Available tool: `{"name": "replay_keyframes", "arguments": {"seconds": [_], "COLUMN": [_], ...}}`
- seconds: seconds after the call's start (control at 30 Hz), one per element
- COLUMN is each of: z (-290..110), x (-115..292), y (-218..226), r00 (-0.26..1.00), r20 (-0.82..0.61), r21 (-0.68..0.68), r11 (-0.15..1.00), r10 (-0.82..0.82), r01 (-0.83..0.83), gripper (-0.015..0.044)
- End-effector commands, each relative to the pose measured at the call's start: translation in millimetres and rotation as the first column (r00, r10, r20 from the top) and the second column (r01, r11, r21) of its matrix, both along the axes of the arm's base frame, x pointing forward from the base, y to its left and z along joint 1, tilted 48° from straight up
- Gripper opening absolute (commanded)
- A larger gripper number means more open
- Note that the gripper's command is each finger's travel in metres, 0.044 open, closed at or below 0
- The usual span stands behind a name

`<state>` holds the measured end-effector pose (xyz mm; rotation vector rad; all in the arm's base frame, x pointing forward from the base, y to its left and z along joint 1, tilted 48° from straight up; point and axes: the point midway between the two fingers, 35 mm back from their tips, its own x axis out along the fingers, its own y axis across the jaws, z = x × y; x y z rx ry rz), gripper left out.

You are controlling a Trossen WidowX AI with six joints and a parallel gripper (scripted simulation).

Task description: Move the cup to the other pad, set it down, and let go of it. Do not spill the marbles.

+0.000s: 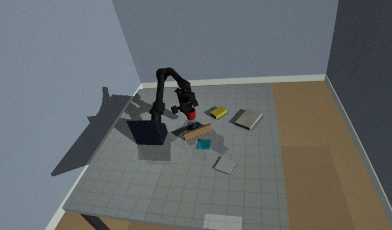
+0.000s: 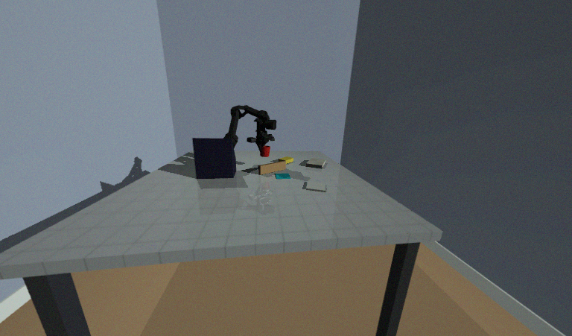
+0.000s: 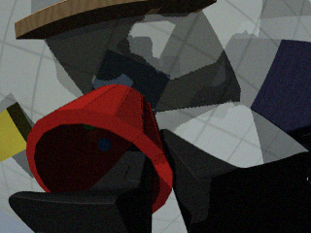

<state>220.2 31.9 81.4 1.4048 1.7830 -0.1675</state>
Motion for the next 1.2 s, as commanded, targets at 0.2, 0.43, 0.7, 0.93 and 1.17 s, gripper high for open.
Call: {"name": "replay_keyframes", "arguments": {"seconds": [0.2,0.43,0.7,0.93,1.17], "z": [-7.3,-14.2,-22.4,-29.5,-36.6], "x": [7.2,14.0,21.9,28.8,35.7], "y": [-7.2,-14.2,-22.4,-29.6,-36.7], "r00": [1.0,1.0,1.0,1.0,1.0], "r20": [0.001,0.001,0.001,0.001,0.001], "r21": [-0.002,-0.003,-0.004,-0.004,-0.005], "r11": [1.0,1.0,1.0,1.0,1.0], "r10": [0.002,0.003,0.004,0.005,0.005], "r01": [-0.002,-0.003,-0.004,-0.005,-0.005], "gripper": [0.0,0.0,0.0,0.0,0.0]}}
